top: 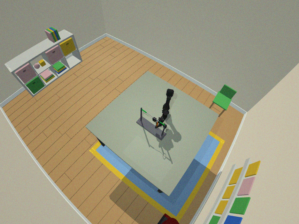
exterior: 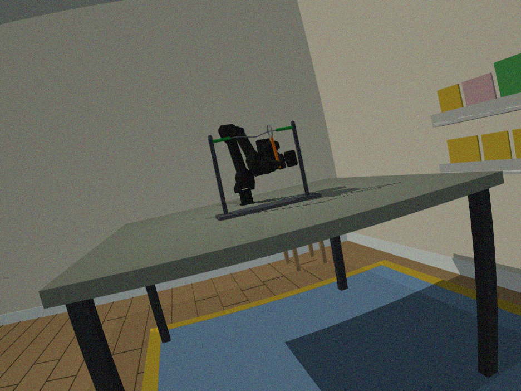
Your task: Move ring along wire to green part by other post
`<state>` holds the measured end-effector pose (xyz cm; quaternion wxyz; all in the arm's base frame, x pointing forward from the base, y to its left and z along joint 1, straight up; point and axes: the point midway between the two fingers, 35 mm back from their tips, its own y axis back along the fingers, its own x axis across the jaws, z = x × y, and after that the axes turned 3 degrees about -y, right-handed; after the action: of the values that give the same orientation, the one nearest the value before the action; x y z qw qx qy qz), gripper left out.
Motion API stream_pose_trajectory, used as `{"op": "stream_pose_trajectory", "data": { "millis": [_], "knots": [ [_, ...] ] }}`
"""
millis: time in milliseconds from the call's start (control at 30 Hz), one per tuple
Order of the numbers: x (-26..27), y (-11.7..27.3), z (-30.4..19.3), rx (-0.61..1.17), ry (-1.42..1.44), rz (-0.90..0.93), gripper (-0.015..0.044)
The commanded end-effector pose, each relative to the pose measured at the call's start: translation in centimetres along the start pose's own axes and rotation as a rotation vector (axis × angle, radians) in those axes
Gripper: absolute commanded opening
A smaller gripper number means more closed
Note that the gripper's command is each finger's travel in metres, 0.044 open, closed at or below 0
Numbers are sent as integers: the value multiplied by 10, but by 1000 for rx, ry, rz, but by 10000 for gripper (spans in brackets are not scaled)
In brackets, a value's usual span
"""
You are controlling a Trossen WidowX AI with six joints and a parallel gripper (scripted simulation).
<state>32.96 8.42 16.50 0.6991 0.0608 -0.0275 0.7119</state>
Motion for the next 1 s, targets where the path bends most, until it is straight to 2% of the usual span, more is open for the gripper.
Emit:
{"op": "stream_pose_trajectory", "data": {
  "millis": [0,967],
  "knots": [
    [2,0,-1,2,23,8,-150],
    [25,0,-3,1,63,19,-150]
  ]
}}
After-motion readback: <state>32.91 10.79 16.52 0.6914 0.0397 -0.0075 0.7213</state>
